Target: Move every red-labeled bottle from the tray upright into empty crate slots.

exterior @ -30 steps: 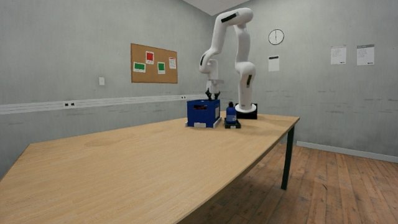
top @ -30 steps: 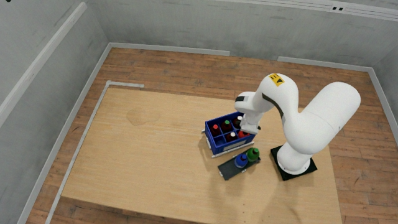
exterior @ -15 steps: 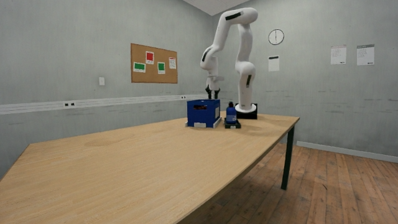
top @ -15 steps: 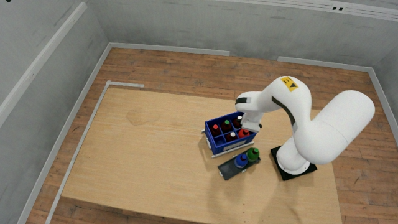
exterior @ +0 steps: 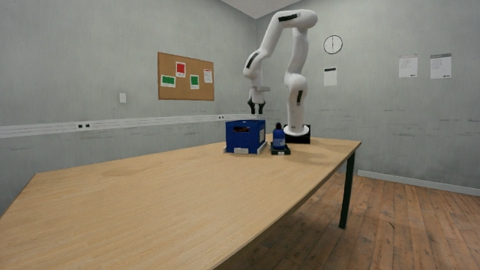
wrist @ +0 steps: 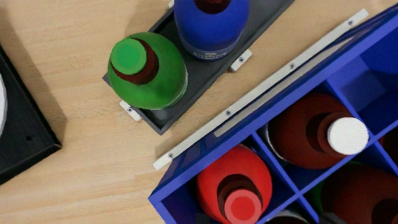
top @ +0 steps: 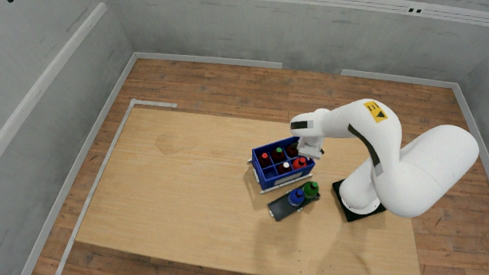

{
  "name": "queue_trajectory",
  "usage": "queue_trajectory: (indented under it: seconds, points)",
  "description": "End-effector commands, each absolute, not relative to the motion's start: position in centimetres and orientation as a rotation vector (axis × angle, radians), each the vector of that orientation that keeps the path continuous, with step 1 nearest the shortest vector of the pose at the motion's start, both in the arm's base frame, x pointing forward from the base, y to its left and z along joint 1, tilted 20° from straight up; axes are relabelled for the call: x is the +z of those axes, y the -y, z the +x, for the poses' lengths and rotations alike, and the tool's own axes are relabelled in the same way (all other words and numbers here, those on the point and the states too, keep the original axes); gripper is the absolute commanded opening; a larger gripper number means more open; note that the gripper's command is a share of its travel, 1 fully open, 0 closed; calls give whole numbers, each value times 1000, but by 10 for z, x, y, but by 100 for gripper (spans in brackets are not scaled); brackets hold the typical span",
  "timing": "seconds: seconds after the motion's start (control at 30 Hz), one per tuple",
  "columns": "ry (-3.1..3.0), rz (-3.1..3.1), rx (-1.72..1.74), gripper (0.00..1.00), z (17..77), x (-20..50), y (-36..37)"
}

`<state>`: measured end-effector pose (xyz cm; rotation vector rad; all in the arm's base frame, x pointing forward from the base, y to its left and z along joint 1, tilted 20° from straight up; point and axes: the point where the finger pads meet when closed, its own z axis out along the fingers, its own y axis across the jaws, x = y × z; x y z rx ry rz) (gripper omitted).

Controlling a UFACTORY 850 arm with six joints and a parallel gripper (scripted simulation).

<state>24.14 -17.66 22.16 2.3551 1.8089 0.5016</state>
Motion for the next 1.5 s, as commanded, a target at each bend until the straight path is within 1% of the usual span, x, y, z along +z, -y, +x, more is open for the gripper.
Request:
queue_trajectory:
  seconds: [0.0, 0.37, 0.4, 1.47]
  points:
    - [-1809, 2355, 500, 66, 239, 230, 178]
    - [-1809, 2355, 500, 66, 238, 234, 178]
    - [-1809, 2355, 500, 0, 238, 234, 178]
    - [-1809, 2355, 500, 0, 238, 234, 178]
